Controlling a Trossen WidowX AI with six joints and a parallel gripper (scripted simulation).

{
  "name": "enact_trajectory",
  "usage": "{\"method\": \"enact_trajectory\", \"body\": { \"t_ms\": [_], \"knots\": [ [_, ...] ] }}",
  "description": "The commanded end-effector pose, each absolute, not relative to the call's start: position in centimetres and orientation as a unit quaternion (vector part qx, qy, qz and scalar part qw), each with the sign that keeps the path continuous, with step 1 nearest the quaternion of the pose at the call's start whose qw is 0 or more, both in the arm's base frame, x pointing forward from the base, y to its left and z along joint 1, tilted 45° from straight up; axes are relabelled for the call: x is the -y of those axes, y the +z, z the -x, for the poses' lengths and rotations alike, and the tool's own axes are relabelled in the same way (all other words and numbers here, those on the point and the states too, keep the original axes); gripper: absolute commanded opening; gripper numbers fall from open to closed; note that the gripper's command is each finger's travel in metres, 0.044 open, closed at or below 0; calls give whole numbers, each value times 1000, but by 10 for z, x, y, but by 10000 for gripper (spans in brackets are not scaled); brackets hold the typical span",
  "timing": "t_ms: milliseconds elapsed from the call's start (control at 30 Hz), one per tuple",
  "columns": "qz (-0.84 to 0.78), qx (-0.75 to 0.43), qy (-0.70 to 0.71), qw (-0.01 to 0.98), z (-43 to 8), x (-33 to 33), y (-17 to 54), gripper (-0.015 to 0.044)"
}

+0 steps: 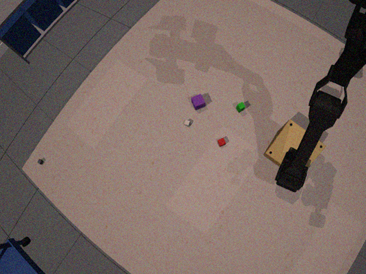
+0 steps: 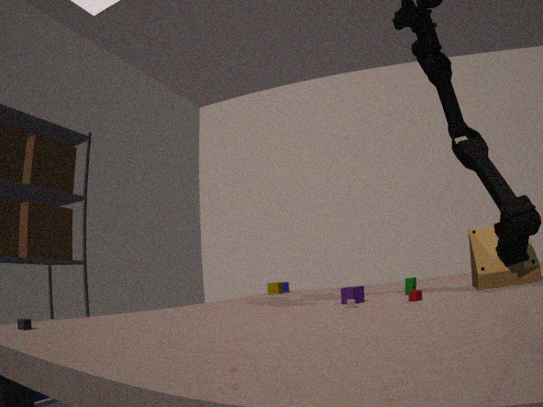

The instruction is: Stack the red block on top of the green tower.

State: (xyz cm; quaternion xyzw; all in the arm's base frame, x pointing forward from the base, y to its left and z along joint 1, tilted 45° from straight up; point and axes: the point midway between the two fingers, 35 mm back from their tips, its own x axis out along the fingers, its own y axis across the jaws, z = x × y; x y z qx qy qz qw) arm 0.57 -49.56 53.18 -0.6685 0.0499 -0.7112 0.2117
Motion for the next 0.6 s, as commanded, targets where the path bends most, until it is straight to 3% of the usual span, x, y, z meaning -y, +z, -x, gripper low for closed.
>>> {"method": "enact_trajectory", "body": {
  "t_ms": [0, 300, 567],
  "knots": [
    [669, -50, -712, 207, -4, 493, 534, 426],
    [675, -46, -736, 19, 61, 387, 603, 440],
    [655, -3, -736, -170, 94, 248, 646, 440]
  ]
}}
